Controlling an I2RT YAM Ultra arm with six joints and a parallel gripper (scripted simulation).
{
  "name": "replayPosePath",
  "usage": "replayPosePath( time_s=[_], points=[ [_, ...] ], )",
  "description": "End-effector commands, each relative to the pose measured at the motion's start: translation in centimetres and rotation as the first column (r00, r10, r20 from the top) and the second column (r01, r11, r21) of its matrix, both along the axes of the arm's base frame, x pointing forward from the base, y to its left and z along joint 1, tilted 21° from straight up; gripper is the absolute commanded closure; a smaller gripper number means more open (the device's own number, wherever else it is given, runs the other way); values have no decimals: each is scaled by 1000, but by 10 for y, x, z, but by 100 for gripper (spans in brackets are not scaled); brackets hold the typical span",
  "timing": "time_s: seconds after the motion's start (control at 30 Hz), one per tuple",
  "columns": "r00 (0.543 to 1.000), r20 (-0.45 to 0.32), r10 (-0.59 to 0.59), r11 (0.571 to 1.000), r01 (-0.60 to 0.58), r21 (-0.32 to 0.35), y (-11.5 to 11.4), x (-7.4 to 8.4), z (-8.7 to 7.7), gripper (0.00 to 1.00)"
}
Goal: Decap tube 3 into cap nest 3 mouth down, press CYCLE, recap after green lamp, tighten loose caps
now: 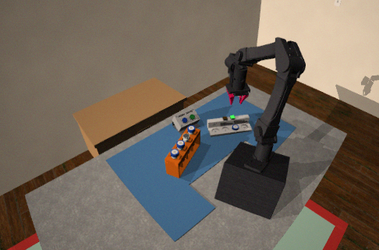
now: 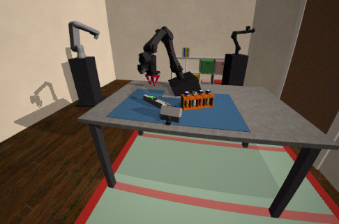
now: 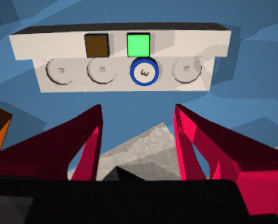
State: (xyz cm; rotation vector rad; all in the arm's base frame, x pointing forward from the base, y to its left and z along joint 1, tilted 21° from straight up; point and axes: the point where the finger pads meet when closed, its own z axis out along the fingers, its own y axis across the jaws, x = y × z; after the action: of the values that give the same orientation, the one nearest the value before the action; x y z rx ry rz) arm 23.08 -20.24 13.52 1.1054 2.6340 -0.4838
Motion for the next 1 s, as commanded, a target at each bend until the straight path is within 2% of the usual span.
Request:
replayPosePath(
  time_s=[0.0, 0.73, 0.97],
  points=[
    [999, -43, -3, 1000, 4, 28, 14, -19, 4, 53],
    [999, -43, -3, 1000, 4, 28, 14, -20, 4, 53],
    [999, -43, -3, 1000, 4, 27, 1, -18, -28, 53]
  ],
)
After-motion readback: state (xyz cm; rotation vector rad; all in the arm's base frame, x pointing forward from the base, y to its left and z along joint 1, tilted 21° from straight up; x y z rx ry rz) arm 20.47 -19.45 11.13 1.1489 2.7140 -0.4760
